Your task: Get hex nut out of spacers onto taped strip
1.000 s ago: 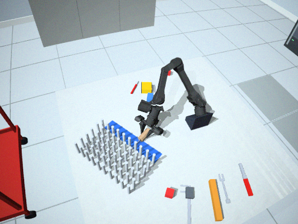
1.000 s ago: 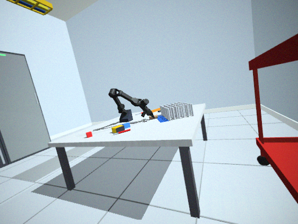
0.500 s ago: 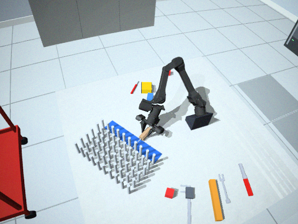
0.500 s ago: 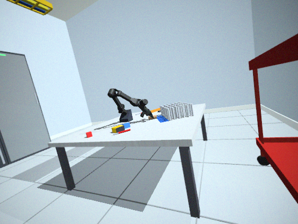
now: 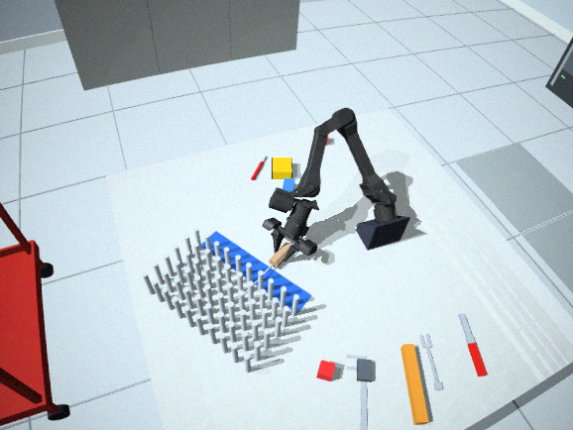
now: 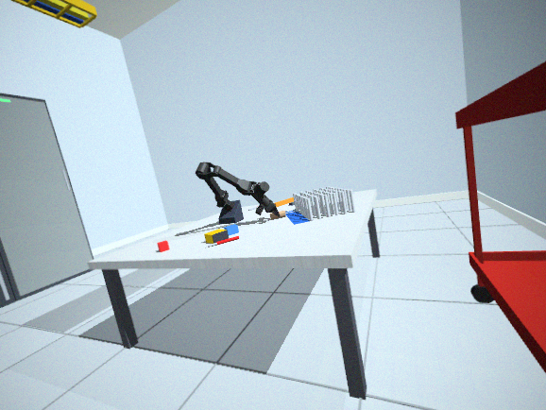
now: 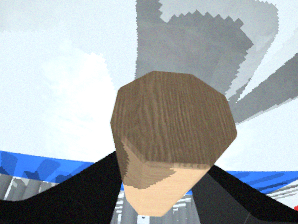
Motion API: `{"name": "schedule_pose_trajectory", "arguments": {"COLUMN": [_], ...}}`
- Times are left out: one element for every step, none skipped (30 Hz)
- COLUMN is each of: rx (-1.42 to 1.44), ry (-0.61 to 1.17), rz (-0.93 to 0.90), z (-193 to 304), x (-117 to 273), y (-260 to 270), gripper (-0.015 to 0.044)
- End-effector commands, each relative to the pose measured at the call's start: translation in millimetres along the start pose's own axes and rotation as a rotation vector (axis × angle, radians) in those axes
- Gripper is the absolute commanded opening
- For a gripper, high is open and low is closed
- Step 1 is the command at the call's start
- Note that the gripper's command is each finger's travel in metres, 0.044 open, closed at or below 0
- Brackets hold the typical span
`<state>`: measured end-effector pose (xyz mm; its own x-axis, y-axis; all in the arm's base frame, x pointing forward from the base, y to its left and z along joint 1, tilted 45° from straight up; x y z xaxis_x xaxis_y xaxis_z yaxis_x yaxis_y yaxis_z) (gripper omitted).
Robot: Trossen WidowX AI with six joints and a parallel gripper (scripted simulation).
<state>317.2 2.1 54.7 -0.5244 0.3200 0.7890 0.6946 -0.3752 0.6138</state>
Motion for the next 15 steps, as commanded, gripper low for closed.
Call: {"name": "schedule_pose_trajectory", "arguments": {"rx": [0.005, 0.005, 0.005, 0.005, 0.005, 0.006, 0.006, 0.006, 0.006, 0.006, 0.006, 0.006, 0.006, 0.006, 0.006], "ry": [0.005, 0.005, 0.005, 0.005, 0.005, 0.005, 0.005, 0.005, 0.005, 0.005, 0.005, 0.005, 0.005, 0.005, 0.005], "rz": [0.003, 0.003, 0.003, 0.003, 0.003, 0.003, 0.004, 0.004, 0.004, 0.004, 0.004, 0.004, 0.004, 0.004, 0.004], "z": [-2.9, -3.4, -3.9, -4.4, -4.9, -5.4, -5.9, -6.4, -6.9, -7.5, -8.0, -8.5, -9.0, -9.5, -10.0], "x": [2.4, 2.8, 3.1, 3.5, 3.8, 4.1, 4.5, 4.8, 5.2, 5.5, 5.9, 6.2, 6.5, 6.9, 7.2], "y": [-1.5, -1.6, -1.7, -1.8, -2.0, -2.1, -2.2, -2.3, -2.4, -2.5, -2.6, -2.7, -2.8, -2.9, -3.0], "gripper": [0.0, 0.0, 0.0, 0.0, 0.0, 0.0, 0.0, 0.0, 0.0, 0.0, 0.0, 0.0, 0.0, 0.0, 0.0]}}
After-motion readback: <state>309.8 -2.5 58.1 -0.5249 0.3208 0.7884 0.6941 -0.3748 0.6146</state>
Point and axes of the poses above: the point midway between the two fingers, 35 mm back from their tips, its own x axis back along the fingers, its own y axis across the jaws, z = x × y, the point moved 8 cm from there along x, back along the fingers, and after that the axes turned 10 degrees about x, right-handed, at the moved point
